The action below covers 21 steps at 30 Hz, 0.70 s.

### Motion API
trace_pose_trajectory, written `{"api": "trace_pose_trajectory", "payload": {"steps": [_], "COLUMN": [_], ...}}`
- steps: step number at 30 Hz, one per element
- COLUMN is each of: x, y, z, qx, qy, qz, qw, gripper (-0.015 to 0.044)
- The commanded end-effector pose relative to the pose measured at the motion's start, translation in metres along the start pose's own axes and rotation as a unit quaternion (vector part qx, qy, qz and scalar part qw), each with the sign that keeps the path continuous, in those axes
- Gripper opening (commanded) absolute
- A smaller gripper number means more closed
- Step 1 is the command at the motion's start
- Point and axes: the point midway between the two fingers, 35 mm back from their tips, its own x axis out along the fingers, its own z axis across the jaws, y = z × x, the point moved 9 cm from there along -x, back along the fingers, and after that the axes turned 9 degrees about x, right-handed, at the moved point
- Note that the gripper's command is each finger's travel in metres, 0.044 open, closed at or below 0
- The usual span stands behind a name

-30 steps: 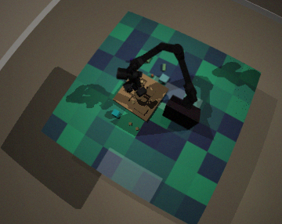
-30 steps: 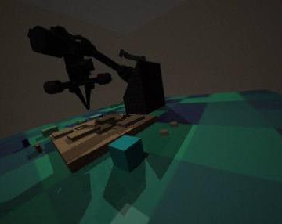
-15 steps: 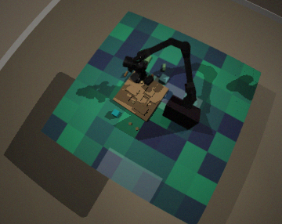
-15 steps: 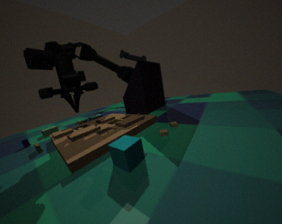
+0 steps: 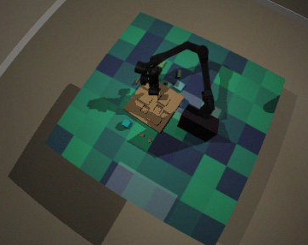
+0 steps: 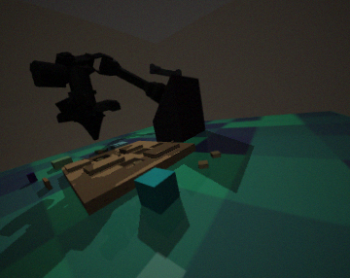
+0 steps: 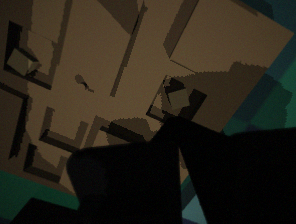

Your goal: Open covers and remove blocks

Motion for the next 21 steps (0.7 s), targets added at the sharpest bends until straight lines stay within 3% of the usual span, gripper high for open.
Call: {"api": "trace_pose_trajectory", "payload": {"steps": [1, 11, 21], "x": [0.0000, 0.0003, 0.0007], "y": [0.0014, 0.0013, 0.0009], "z": [-0.0043, -0.0065, -0.0089], "qx": [0.415, 0.661, 0.849], "qy": [0.005, 0.005, 0.005], "qz": [-0.002, -0.003, -0.005], "qw": [0.910, 0.751, 0.528], "gripper": [0.0000, 0.0000, 0.0000]}}
